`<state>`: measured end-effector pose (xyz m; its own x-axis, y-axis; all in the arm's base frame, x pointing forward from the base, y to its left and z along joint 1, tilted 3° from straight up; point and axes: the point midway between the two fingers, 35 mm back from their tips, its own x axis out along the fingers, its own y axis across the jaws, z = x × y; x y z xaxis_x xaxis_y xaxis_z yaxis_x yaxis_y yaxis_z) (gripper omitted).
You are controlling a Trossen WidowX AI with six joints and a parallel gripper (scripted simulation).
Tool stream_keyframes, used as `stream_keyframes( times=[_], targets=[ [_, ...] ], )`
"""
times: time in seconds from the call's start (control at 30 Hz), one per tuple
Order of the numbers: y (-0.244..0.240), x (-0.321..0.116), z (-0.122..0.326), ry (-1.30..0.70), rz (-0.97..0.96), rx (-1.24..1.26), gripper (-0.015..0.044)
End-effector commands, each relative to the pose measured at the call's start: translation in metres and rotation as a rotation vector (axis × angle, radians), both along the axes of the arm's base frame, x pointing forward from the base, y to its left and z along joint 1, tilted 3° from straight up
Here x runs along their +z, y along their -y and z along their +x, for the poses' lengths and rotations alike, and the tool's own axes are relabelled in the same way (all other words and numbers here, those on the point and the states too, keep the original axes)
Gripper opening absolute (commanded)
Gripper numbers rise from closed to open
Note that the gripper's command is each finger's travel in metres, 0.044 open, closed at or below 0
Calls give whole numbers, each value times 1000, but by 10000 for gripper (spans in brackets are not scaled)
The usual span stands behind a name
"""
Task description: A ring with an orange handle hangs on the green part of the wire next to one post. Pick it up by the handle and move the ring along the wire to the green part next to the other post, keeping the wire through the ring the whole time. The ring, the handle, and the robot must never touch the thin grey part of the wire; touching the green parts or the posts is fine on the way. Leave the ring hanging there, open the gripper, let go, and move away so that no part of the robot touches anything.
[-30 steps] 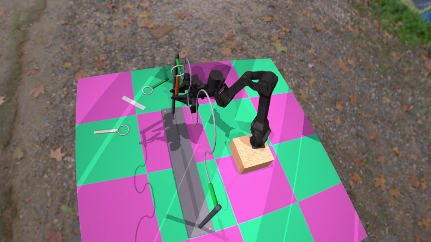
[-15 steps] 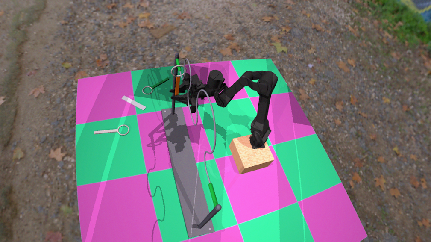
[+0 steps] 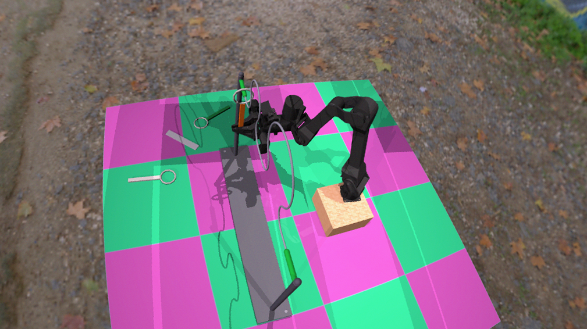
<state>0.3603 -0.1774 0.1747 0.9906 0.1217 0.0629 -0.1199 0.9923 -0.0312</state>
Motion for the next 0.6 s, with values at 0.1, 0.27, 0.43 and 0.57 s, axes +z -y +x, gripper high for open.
stream_keyframes(
  times=[0.1,0.27,0.43,0.57],
  targets=[
    [0,0,0,0,0,0,-116],
    [0,0,0,0,0,0,-150],
    [0,4,0,0,-1,-2,-150],
    [-1,12,-1,1,-2,-5,-150]
  ],
)
